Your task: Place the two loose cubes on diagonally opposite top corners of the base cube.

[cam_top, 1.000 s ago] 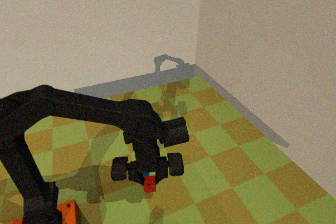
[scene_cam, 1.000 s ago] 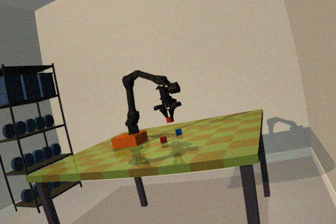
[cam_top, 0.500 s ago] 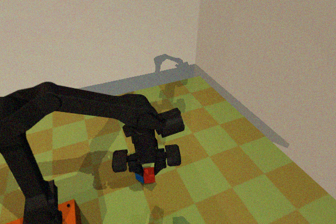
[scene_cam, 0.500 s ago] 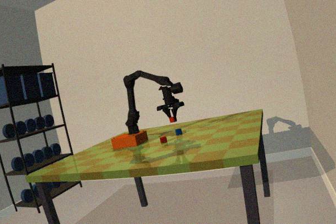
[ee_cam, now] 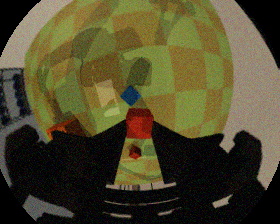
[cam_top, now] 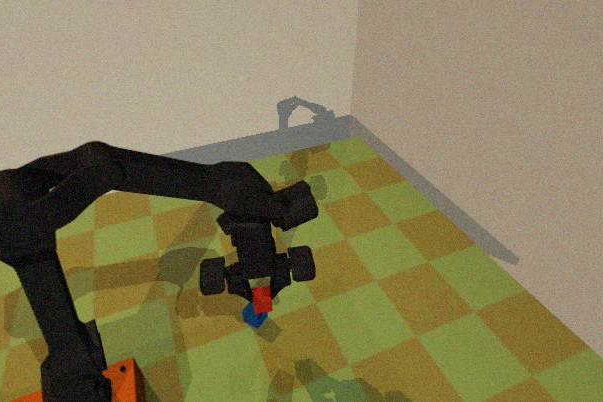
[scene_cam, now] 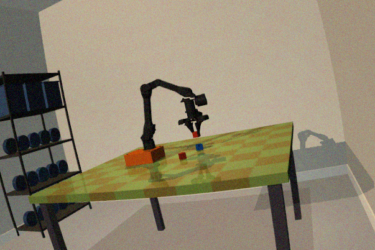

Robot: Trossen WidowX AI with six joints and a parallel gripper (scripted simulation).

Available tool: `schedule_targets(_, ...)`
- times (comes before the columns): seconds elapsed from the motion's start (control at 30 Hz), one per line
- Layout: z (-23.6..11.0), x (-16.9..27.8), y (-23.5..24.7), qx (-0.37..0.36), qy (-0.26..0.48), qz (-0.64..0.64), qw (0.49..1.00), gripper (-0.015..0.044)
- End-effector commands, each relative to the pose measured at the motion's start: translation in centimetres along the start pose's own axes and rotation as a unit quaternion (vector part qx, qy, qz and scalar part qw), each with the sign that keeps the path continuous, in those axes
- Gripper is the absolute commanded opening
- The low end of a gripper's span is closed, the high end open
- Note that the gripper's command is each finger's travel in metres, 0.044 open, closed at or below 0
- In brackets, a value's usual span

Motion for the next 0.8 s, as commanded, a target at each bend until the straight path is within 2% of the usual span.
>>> schedule_targets(0.0, 0.6, -1.2, 0.5, -0.003, 0.001, -0.007, 1.0, 0.0105)
schedule_targets(0.47, 2.0, -4.8, 2.5, -0.005, 0.006, -0.039, 0.999, 0.0105)
schedule_targets(0.77, 2.0, -5.0, 2.6, -0.005, 0.006, -0.041, 0.999, 0.0105)
Point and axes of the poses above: the point midway between the two fingers, 35 mm back from their tips, its own z axis out along the fingers, its own y axis across the jaws, x = y × z, the point moved 10 cm from there along -z, back along the fingers, and after that the axes turned 9 degrees about z, right-handed, at the moved point
